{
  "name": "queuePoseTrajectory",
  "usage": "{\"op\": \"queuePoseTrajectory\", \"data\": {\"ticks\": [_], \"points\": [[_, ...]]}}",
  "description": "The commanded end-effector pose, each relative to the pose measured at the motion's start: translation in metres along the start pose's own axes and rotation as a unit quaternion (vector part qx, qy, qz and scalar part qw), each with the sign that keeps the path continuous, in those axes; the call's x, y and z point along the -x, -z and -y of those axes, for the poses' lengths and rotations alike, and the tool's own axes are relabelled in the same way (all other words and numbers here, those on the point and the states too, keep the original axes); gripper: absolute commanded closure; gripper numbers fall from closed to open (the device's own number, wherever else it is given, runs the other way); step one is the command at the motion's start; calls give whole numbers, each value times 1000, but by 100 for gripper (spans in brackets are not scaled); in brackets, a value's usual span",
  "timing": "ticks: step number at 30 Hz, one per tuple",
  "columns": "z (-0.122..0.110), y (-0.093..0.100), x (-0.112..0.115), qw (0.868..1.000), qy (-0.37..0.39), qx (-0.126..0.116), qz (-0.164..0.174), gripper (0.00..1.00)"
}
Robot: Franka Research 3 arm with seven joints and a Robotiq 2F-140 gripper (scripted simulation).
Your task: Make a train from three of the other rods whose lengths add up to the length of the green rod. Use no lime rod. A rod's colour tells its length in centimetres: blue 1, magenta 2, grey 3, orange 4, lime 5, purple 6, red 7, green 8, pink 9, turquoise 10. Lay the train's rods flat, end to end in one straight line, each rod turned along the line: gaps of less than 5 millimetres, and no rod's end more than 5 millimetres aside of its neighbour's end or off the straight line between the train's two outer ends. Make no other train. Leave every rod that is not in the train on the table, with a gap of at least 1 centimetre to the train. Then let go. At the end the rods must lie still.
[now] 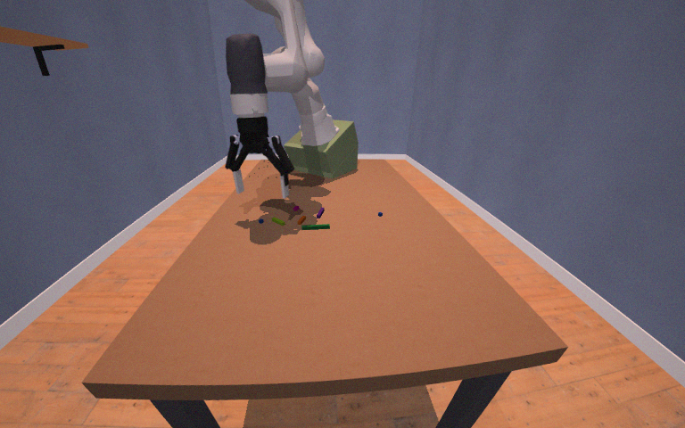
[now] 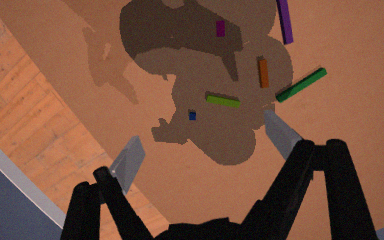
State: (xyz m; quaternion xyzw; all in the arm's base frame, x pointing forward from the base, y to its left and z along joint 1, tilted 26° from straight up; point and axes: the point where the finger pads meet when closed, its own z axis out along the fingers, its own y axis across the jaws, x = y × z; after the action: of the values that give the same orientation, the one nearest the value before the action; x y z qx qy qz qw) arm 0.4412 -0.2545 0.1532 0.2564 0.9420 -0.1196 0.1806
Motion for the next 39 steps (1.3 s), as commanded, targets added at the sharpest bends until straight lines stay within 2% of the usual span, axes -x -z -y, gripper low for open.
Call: {"op": "queuePoseTrajectory", "data": {"ticks": [1, 8, 9, 39], "points": [[6, 2, 3, 996, -83, -7, 7, 0], [13, 3, 5, 992, -129, -8, 11, 0], [13, 3, 5, 992, -129, -8, 11, 85], [13, 3, 5, 992, -129, -8, 11, 85]]}}
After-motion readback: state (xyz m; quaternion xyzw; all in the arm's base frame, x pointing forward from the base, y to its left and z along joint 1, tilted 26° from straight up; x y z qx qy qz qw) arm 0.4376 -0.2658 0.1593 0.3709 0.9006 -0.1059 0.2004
